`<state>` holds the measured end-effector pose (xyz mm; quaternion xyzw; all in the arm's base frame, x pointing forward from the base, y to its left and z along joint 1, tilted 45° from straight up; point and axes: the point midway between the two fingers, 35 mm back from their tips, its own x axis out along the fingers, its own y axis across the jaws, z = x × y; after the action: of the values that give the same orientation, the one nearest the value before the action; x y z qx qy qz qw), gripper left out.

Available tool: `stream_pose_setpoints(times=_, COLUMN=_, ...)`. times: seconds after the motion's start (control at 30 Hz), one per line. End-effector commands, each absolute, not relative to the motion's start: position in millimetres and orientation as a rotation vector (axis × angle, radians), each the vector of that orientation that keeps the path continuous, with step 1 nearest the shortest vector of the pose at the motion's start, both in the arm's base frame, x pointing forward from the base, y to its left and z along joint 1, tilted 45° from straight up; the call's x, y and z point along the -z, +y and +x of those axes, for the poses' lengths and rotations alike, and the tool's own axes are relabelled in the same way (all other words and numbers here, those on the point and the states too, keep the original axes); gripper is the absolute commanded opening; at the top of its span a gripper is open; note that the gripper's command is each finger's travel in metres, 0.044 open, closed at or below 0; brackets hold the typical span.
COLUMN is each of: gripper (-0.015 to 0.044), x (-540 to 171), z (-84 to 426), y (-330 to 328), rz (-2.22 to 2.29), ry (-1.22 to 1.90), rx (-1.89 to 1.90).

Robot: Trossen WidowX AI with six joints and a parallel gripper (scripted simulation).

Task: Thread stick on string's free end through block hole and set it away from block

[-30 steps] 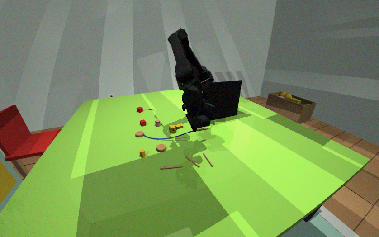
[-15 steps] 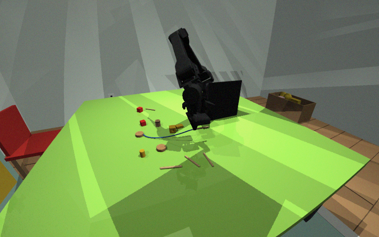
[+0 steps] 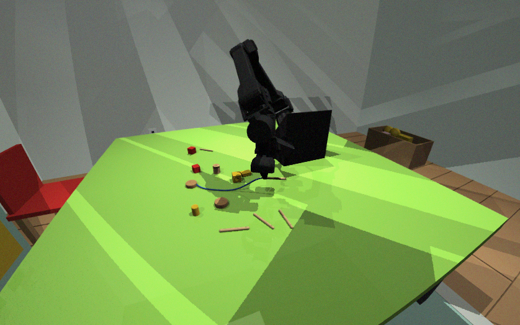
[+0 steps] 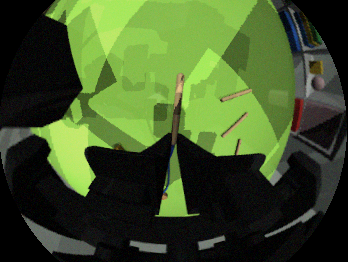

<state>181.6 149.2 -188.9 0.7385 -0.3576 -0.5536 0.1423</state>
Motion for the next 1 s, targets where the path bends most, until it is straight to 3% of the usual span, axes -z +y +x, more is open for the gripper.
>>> stream_pose_setpoints(times=0.0, gripper=0.0000, x=189, z=188, y=152, rz=2.241, ry=-1.201, rx=1.557)
stream_pose_setpoints(times=0.97, gripper=0.0000, x=191, z=216, y=161, rz=2.722, ry=-2.434, rx=0.980)
